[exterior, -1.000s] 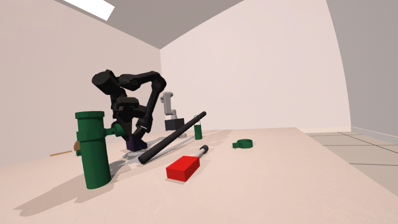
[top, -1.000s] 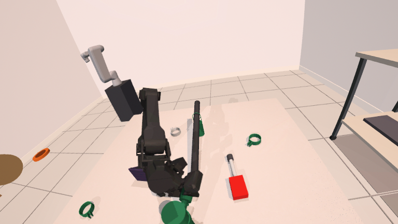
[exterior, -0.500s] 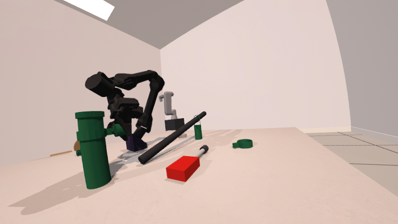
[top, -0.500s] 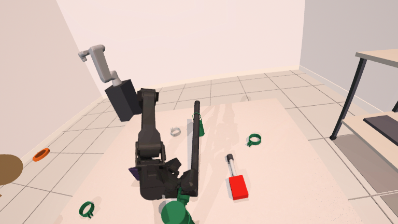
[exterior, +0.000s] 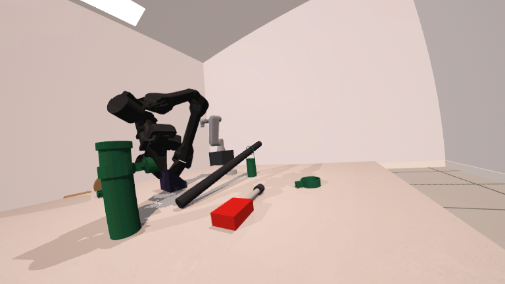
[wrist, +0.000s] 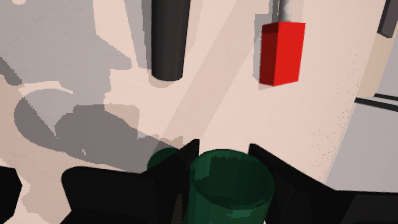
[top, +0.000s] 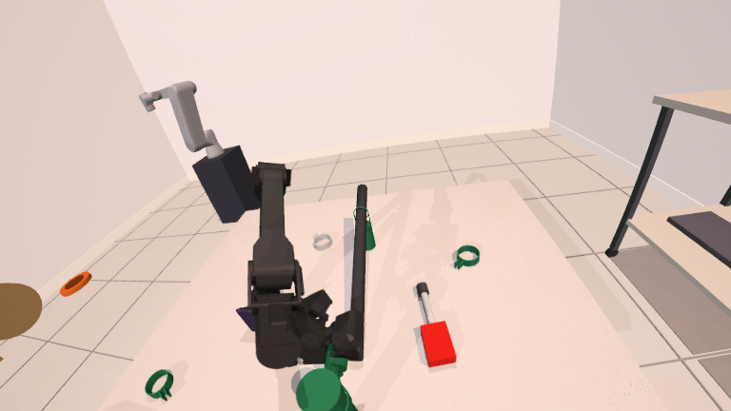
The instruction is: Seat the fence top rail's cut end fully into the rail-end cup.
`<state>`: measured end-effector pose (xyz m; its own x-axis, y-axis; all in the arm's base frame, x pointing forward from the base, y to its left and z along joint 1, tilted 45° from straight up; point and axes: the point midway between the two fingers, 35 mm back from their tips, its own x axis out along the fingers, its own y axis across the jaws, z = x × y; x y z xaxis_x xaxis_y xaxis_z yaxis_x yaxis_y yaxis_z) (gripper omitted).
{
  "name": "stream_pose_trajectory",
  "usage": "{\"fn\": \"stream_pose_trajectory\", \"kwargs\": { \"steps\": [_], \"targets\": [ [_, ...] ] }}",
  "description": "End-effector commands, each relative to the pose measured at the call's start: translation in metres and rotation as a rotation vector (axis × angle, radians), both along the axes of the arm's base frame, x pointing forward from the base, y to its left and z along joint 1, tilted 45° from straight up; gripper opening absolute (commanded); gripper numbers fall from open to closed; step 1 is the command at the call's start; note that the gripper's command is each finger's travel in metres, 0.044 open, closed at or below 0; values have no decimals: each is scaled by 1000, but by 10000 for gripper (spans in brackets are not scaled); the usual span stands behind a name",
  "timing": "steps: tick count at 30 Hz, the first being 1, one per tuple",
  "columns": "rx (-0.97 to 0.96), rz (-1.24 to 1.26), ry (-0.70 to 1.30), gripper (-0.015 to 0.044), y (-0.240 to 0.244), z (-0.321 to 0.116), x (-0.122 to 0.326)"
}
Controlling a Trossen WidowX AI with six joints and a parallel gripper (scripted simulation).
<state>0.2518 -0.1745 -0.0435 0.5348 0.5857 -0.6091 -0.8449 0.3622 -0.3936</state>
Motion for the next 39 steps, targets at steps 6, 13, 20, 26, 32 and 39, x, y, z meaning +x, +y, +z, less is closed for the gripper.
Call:
{"fn": "stream_pose_trajectory", "kwargs": {
  "steps": [6,13,20,26,32,39],
  "targets": [
    [0,-1,1,0,0,0,0],
    [0,-1,1,79,0,0,0],
    [0,-1,0,263,0,1,0],
    [0,1,-3,420,0,19,0],
    [0,5,-9,440,1,49,-2],
    [79,-84,79,440,1,63,-3]
  ]
}}
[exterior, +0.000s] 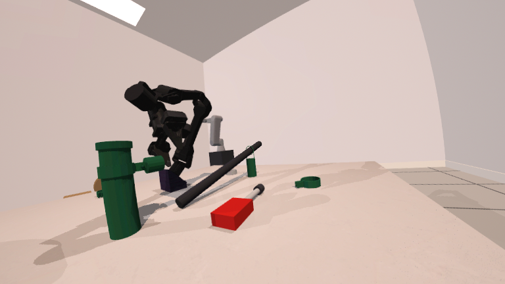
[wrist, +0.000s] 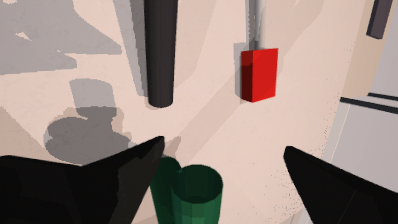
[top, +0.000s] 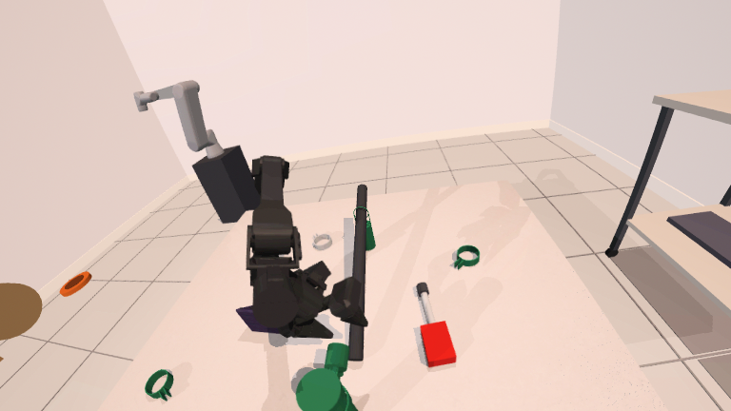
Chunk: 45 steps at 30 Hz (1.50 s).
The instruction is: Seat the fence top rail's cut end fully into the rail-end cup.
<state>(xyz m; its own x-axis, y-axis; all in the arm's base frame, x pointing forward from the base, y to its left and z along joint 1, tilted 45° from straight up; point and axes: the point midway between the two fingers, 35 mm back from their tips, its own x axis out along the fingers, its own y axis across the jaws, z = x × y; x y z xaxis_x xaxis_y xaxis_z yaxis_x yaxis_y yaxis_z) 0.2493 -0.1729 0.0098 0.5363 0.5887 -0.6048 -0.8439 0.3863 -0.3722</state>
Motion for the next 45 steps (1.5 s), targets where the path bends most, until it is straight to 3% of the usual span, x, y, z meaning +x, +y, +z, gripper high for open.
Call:
{"fn": "stream_pose_trajectory", "kwargs": {
  "steps": [1,13,16,32,37,45],
  "targets": [
    [111,-124,122,440,-1,19,-1],
    [750,-841,823,440,17,134,-20],
    [825,-924,906,440,22,148,-24],
    [842,-947,945,440,24,146,-22],
    [936,-1129,1239,440,39,131,-14],
    [998,-1643,1804,440,74,101,-1]
  ]
}}
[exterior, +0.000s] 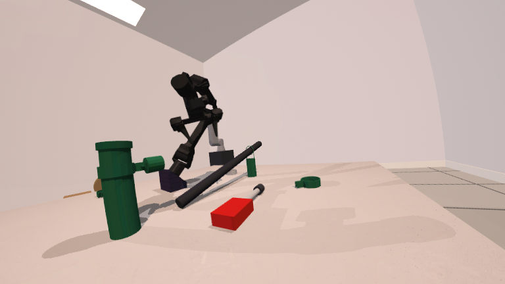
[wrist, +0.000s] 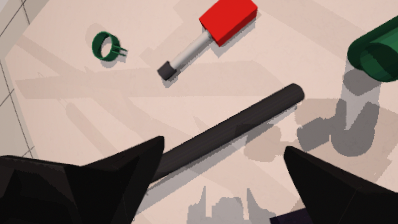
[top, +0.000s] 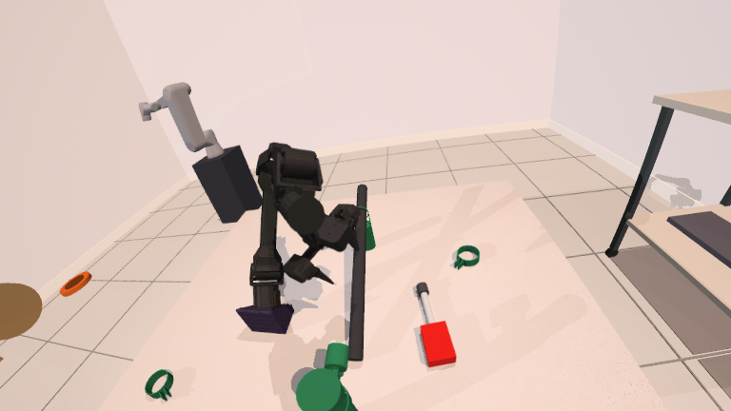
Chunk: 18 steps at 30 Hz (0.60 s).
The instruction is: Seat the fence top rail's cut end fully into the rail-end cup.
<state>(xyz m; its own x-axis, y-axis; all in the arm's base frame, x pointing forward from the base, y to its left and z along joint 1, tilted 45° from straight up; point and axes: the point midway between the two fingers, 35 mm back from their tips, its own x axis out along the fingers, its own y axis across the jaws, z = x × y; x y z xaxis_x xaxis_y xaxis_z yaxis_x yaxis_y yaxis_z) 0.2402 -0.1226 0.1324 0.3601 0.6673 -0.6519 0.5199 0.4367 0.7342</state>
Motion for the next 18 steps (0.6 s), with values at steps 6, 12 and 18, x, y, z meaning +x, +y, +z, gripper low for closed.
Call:
{"fn": "stream_pose_trajectory", "kwargs": {
  "steps": [6,12,18],
  "targets": [
    [173,-452,863,440,47,-42,13],
    [173,-461,876,440,48,-43,13],
    [173,-461,876,440,48,-43,13]
  ]
}}
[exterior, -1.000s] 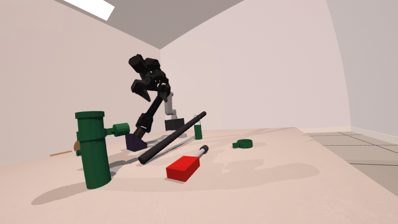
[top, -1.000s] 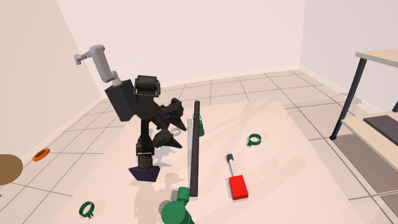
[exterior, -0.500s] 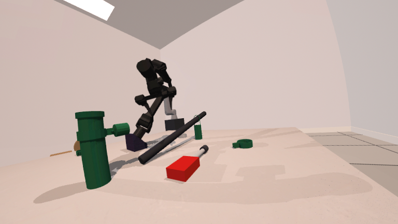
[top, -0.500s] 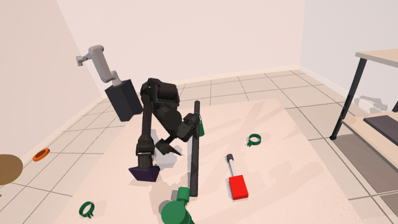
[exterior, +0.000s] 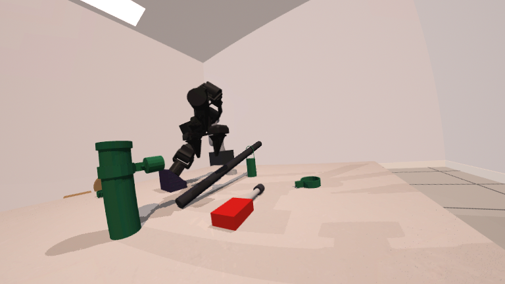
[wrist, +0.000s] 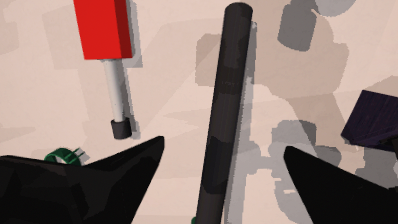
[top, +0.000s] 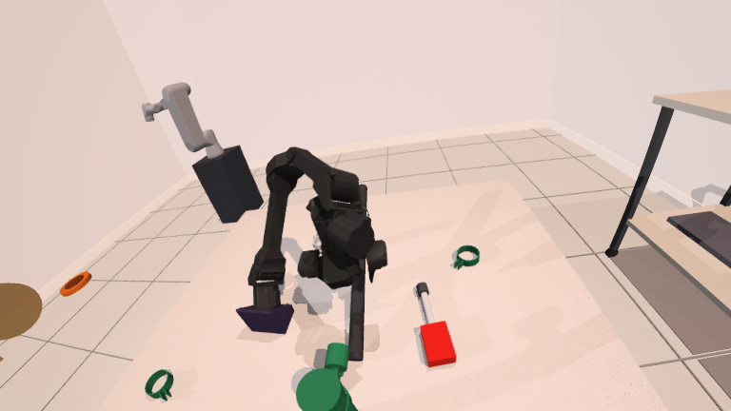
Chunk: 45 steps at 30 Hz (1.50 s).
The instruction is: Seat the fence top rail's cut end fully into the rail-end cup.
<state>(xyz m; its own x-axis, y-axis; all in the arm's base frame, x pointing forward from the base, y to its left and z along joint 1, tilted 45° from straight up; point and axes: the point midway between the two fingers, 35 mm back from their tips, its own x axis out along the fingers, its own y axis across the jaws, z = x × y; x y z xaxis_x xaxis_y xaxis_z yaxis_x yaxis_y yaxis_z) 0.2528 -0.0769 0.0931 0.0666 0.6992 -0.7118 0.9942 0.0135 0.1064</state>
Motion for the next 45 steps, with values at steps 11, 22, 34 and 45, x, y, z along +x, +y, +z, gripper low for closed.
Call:
{"fn": "stream_pose_trajectory", "kwargs": {
  "steps": [11,22,34,45],
  "targets": [
    [-3,-33,59,440,26,-28,2],
    [-3,-33,59,440,37,-40,3],
    [-4,-34,59,440,49,-53,5],
    [-4,-34,58,440,62,-66,6]
  ]
}}
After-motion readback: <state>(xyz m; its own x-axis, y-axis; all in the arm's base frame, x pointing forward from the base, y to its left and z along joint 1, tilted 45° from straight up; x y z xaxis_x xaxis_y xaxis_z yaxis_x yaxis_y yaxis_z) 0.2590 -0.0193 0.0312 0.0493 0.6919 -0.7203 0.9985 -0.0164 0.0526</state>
